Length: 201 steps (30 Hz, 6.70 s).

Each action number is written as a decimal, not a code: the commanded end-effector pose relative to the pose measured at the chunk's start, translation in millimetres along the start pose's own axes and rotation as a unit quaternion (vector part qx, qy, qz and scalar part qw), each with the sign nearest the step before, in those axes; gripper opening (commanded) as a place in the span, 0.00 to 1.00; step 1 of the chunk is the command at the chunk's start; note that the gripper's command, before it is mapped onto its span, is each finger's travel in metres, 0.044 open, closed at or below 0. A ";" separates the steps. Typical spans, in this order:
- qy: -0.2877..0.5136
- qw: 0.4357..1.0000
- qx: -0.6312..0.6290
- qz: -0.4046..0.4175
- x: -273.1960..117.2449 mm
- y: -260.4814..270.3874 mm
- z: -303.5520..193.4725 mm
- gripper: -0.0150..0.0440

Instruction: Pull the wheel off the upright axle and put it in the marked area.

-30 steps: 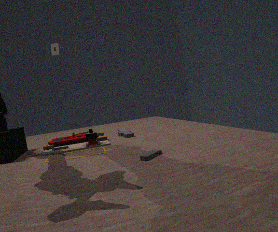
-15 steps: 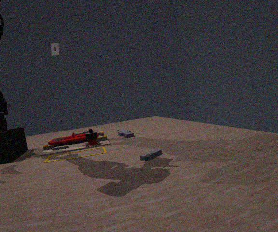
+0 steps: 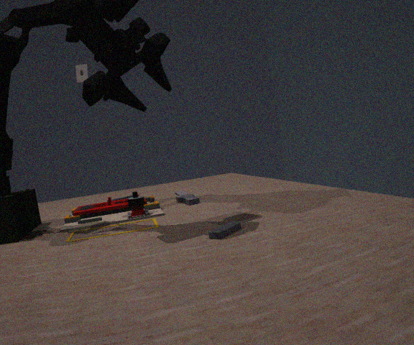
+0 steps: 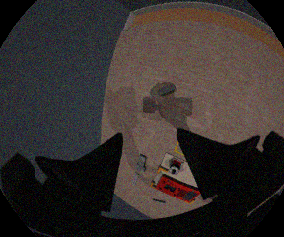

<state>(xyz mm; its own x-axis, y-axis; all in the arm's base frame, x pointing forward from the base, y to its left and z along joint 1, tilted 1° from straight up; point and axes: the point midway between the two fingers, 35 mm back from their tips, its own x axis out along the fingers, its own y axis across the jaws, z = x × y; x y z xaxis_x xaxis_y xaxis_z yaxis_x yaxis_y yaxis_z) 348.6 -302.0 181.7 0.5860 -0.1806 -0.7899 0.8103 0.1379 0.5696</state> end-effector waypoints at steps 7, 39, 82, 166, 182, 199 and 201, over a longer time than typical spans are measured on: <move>0.087 0.978 0.100 -0.161 51.3 -15.0 -135.6 0.76; 0.081 0.944 0.131 -0.292 123.0 -83.8 -231.0 0.76; 0.084 0.941 0.134 -0.299 114.5 -80.6 -230.6 0.25; 0.082 0.944 0.132 -0.292 91.8 -65.7 -224.0 0.25; 0.081 0.944 0.131 -0.292 57.8 -49.5 -217.7 0.25; 0.079 0.944 0.130 -0.294 44.7 -100.2 -157.0 0.25; 0.078 0.944 0.130 -0.294 41.3 -106.9 -150.0 0.25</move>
<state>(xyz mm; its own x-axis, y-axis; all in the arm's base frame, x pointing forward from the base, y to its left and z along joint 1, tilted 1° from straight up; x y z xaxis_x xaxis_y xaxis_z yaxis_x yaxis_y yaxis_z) 295.1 -168.5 52.4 0.0384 0.0011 -0.9993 0.9802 -0.1943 0.0374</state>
